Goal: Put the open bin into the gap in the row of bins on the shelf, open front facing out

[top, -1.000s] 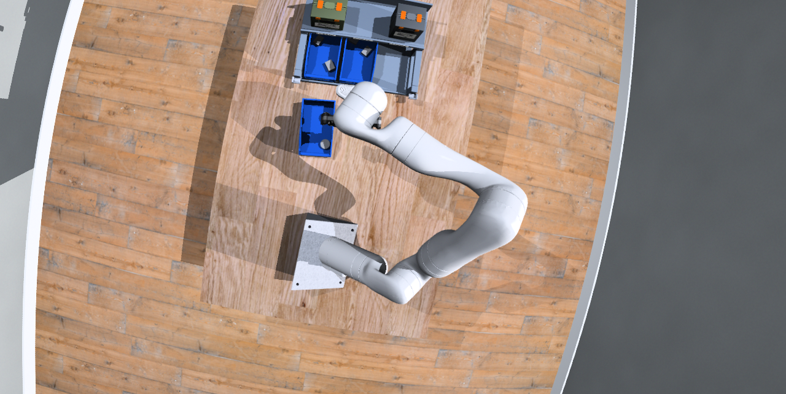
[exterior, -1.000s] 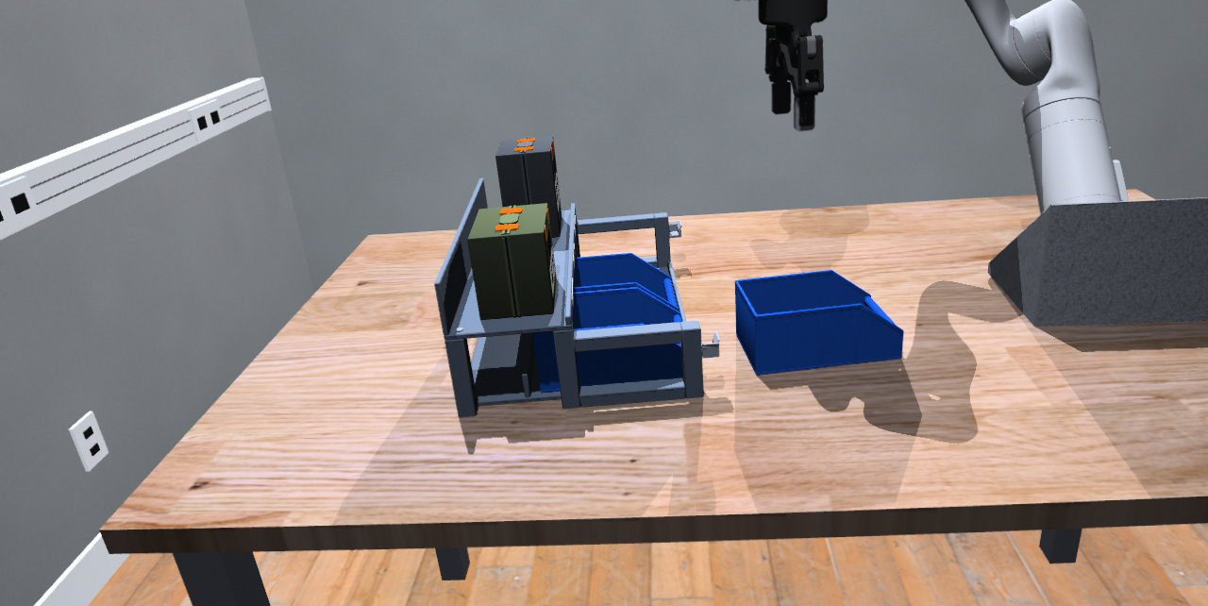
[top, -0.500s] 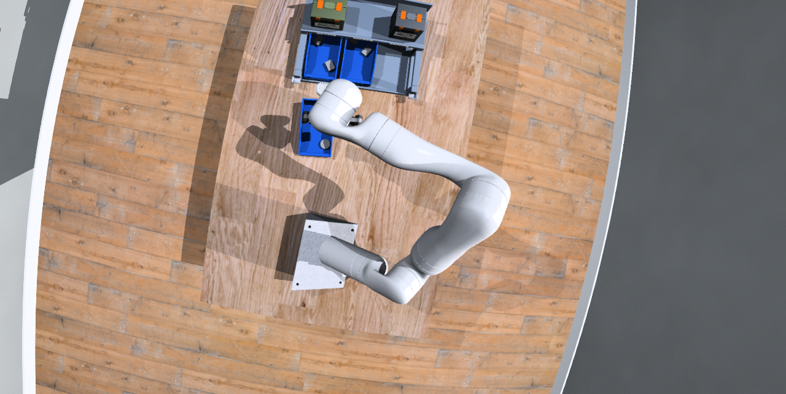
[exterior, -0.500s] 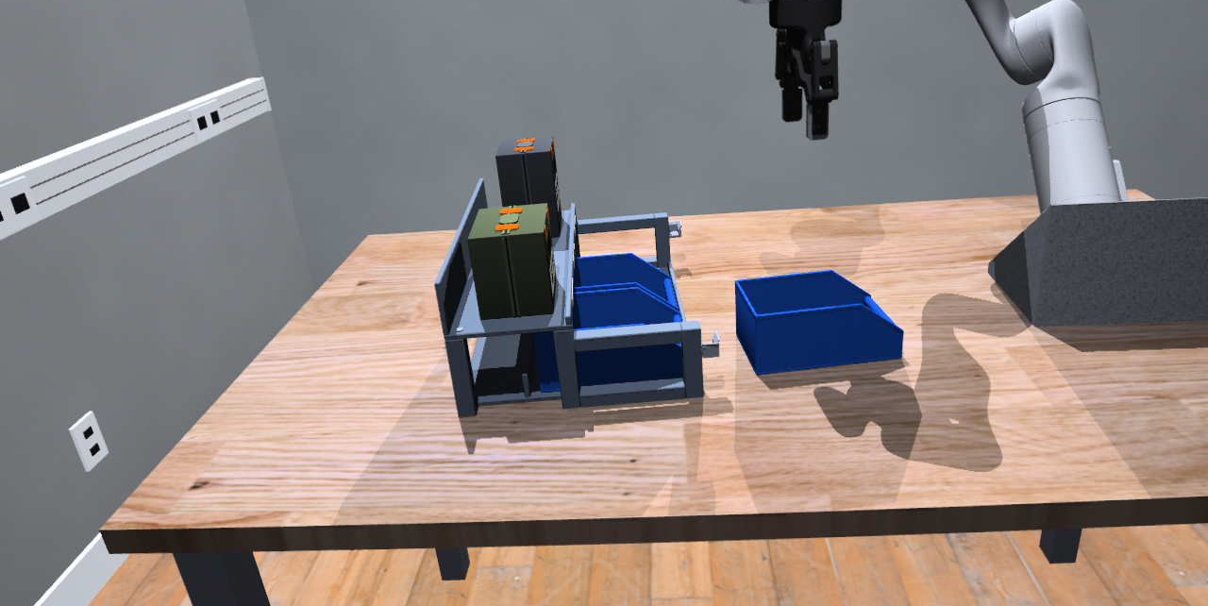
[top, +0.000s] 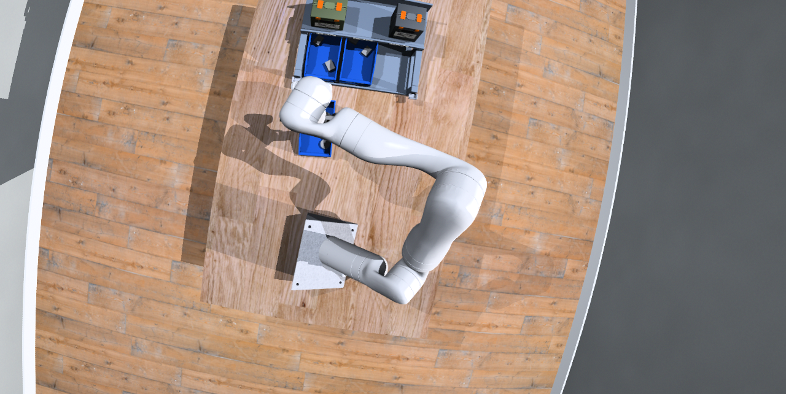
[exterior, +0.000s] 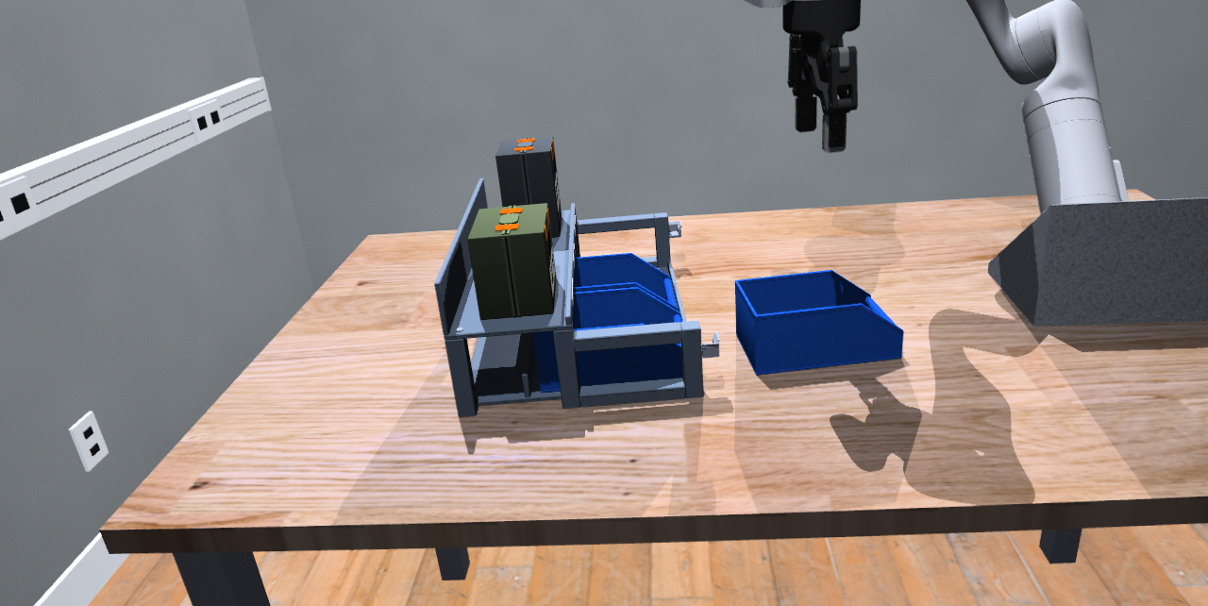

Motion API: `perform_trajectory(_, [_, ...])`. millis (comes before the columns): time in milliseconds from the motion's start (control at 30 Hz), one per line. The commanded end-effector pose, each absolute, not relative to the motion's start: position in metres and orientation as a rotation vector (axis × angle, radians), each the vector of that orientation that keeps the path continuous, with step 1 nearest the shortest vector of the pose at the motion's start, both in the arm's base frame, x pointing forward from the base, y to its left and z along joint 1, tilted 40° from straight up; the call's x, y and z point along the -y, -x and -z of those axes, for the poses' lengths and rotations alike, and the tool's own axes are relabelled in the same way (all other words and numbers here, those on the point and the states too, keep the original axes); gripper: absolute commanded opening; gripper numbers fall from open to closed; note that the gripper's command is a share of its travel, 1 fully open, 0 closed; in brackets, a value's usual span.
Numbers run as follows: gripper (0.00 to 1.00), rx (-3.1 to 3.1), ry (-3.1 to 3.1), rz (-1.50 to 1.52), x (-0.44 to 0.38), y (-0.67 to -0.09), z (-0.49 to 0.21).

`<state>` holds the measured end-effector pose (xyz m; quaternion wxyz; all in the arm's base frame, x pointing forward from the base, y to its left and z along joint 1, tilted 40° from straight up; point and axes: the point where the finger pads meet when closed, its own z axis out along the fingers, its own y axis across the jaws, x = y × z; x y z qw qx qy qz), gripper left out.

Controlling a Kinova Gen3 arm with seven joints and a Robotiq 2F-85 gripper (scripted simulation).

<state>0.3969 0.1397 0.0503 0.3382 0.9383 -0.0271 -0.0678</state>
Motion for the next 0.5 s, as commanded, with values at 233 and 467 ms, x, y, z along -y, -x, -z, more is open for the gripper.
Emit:
perform_trajectory(233, [1.0, 0.069, -2.445, 0.176, -0.182, -0.397, -0.015])
perform_trajectory(467, [1.0, 0.069, -2.445, 0.176, -0.182, -0.397, -0.015])
